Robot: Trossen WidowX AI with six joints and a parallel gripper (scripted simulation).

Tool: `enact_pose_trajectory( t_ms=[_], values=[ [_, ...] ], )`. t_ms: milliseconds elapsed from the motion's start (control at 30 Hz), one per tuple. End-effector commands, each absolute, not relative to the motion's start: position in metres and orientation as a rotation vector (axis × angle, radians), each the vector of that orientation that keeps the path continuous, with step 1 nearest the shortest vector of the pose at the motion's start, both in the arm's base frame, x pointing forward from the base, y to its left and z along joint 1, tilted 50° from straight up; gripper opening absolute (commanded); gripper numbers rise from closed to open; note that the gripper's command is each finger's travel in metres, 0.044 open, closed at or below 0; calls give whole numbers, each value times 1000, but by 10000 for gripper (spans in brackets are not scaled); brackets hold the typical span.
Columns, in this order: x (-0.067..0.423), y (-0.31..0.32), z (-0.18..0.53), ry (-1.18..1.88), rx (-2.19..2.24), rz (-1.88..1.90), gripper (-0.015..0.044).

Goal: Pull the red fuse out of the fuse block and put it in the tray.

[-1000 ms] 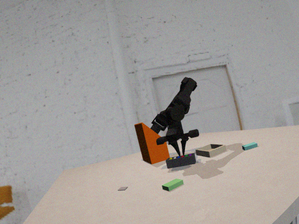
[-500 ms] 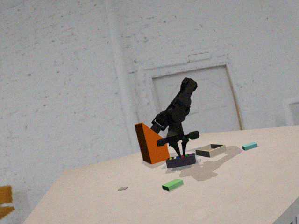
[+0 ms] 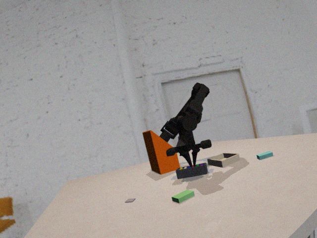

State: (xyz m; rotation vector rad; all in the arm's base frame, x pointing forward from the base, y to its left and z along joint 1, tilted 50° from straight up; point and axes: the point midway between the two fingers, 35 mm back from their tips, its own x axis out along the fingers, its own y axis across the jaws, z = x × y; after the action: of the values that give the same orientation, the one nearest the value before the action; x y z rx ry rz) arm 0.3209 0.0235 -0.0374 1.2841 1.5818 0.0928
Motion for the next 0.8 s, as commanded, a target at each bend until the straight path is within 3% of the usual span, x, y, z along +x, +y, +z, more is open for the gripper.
enact_pose_trajectory(
  t_ms=[0, 767],
  values=[
    [321, 23, -37, 1582, 1284, 93, 14],
    [320, 17, -32, 1582, 1284, 92, 0]
  ],
)
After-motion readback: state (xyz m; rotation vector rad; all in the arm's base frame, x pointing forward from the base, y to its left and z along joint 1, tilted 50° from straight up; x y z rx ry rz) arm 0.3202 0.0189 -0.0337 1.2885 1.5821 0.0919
